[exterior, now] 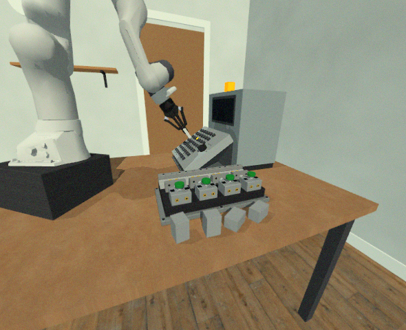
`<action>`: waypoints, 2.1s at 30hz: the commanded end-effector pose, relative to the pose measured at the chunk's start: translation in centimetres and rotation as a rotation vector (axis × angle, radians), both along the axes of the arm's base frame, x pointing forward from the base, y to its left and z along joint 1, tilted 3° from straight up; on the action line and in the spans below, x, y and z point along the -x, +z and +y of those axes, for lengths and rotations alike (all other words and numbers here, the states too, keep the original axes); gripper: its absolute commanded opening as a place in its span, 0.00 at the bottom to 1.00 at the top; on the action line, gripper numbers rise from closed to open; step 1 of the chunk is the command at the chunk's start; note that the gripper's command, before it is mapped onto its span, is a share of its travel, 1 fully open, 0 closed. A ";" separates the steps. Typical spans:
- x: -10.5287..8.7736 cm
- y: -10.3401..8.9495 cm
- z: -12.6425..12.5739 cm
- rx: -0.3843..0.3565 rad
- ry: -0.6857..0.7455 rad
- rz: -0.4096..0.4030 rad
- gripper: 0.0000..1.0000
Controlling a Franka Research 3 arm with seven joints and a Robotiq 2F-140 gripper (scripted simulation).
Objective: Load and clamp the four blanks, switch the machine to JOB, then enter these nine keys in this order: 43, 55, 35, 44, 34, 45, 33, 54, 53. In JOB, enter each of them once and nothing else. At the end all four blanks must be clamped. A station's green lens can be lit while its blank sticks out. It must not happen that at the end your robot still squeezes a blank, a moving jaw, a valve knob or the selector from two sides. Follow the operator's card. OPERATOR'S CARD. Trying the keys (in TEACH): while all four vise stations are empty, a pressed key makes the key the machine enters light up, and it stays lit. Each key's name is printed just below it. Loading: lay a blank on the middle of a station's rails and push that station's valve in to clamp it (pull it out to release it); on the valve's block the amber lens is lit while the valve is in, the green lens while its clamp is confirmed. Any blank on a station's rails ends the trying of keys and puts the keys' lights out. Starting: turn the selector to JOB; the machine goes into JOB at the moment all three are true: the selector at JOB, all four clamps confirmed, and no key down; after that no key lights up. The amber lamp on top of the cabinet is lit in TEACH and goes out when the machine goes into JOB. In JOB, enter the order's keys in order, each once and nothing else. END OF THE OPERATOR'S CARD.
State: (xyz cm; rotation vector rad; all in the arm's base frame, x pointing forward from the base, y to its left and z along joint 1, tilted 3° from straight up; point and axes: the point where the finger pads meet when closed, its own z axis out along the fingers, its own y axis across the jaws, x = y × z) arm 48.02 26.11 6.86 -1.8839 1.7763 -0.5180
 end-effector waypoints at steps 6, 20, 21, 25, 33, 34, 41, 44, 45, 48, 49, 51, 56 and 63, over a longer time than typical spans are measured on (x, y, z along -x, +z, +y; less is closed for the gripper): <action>1.6 5.6 -0.3 0.010 0.018 0.001 0.00; 4.3 14.5 -1.0 0.010 0.018 0.001 0.00; 4.3 14.5 -1.0 0.010 0.018 0.001 0.00; 4.3 14.5 -1.0 0.010 0.018 0.001 0.00; 4.3 14.5 -1.0 0.010 0.018 0.001 0.00; 4.3 14.5 -1.0 0.010 0.018 0.001 0.00; 4.3 14.5 -1.0 0.010 0.018 0.001 0.00; 4.3 14.5 -1.0 0.010 0.018 0.001 0.00; 4.3 14.5 -1.0 0.010 0.018 0.001 0.00; 4.3 14.5 -1.0 0.010 0.018 0.001 0.00; 4.3 14.5 -1.0 0.010 0.018 0.001 0.00; 4.3 14.5 -1.0 0.010 0.018 0.001 0.00; 4.3 14.5 -1.0 0.010 0.018 0.001 0.00; 4.3 14.5 -1.0 0.010 0.018 0.001 0.00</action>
